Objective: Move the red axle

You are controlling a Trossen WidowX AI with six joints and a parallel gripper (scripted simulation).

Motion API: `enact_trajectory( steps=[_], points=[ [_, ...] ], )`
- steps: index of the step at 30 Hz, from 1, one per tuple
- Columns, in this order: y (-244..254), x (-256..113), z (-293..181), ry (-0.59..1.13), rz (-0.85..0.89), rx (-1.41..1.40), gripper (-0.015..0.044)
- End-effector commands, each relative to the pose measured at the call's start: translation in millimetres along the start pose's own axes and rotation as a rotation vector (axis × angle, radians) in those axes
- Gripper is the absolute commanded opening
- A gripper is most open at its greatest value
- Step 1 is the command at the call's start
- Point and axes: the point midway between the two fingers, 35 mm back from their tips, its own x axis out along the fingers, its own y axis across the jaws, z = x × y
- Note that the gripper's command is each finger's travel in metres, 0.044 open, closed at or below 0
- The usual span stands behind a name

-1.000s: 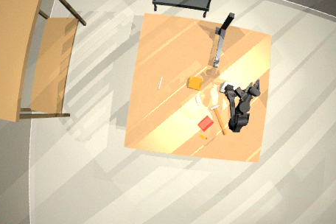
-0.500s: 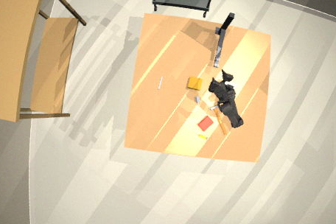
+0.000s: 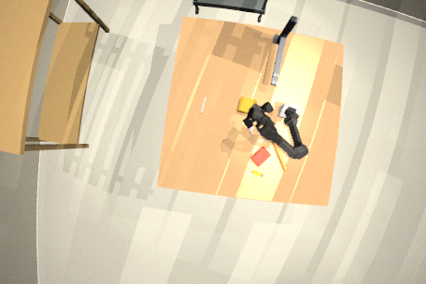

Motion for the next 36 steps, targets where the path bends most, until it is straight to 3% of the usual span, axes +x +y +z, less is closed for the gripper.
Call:
enact_trajectory(
  steps=[1, 6, 15, 21, 36],
  points=[
    [27.9, 43.4, -57.5, 0.299, 0.047, 0.308, 0.044],
    [40.0, 58.3, -91.0, 0.465, 0.022, 0.495, 0.044],
    [40.0, 58.3, -91.0, 0.465, 0.022, 0.495, 0.044],
    [44.6, 87.7, -105.2, 0.466, 0.024, 0.495, 0.044],
    [47.5, 106.2, -114.0, 0.466, 0.024, 0.495, 0.044]
  ],
)
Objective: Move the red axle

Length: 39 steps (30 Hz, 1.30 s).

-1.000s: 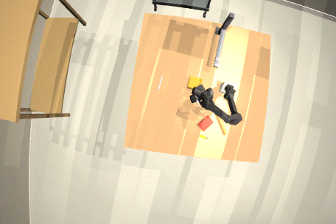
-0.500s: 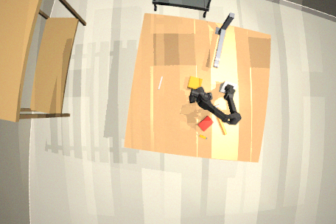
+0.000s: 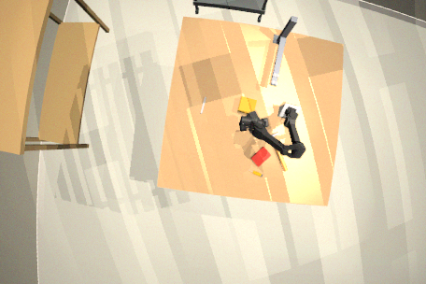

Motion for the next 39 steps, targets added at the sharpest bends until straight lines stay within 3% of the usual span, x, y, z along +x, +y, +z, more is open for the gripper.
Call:
enact_trajectory(
  steps=[1, 23, 35, 39],
  points=[
    [-2.1, 6.4, -0.4, 0.006, -0.007, 0.007, 0.044],
    [-2.7, 39.1, -1.4, 0.008, -0.005, 0.007, 0.044],
    [-2.7, 39.1, -1.4, 0.008, -0.005, 0.007, 0.0125],
    [-2.7, 39.1, -1.4, 0.008, -0.005, 0.007, 0.0098]
  ],
)
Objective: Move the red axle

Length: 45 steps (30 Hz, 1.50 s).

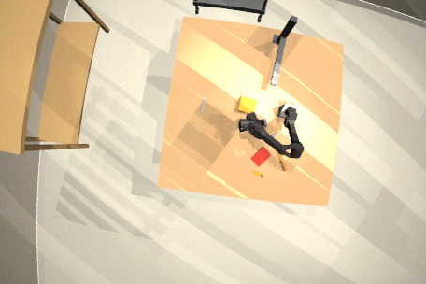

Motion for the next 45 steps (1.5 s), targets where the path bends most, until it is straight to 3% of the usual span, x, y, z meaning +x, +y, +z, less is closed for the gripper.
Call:
enact_trajectory(
  steps=[1, 4, 7, 25, 31, 45],
  points=[
    [-0.8, 1.0, 0.5, -0.002, -0.003, 0.005, 0.0092],
    [-0.8, 1.0, 0.5, -0.002, -0.003, 0.005, 0.0072],
    [-0.5, -1.5, 0.9, -0.004, -0.004, 0.005, 0.0],
    [-0.8, -81.1, 7.5, -0.007, -0.006, 0.005, 0.0],
    [-1.0, -80.4, 8.1, -0.007, -0.006, 0.041, 0.0],
    [-1.2, -79.9, 8.3, -0.008, -0.005, 0.409, 0.0]
  ],
)
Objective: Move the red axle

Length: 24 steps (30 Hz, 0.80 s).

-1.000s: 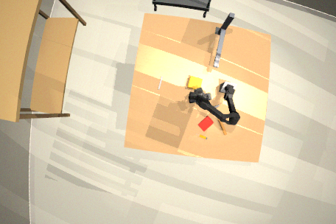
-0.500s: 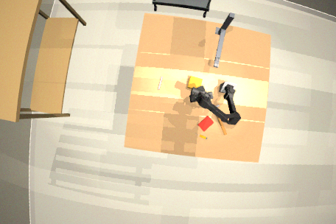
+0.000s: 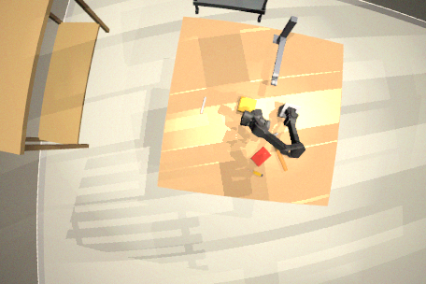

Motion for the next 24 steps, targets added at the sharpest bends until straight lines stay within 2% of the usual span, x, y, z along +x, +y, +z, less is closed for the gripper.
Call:
enact_trajectory(
  steps=[1, 7, 24],
  points=[
    [0.0, 0.0, 0.0, 0.001, -0.001, 0.099, 0.0],
    [9.2, -1.7, 13.7, -0.006, 0.002, 0.104, 0.0],
    [42.7, -8.9, 93.2, -0.032, 0.007, 0.13, 0.0]
  ],
)
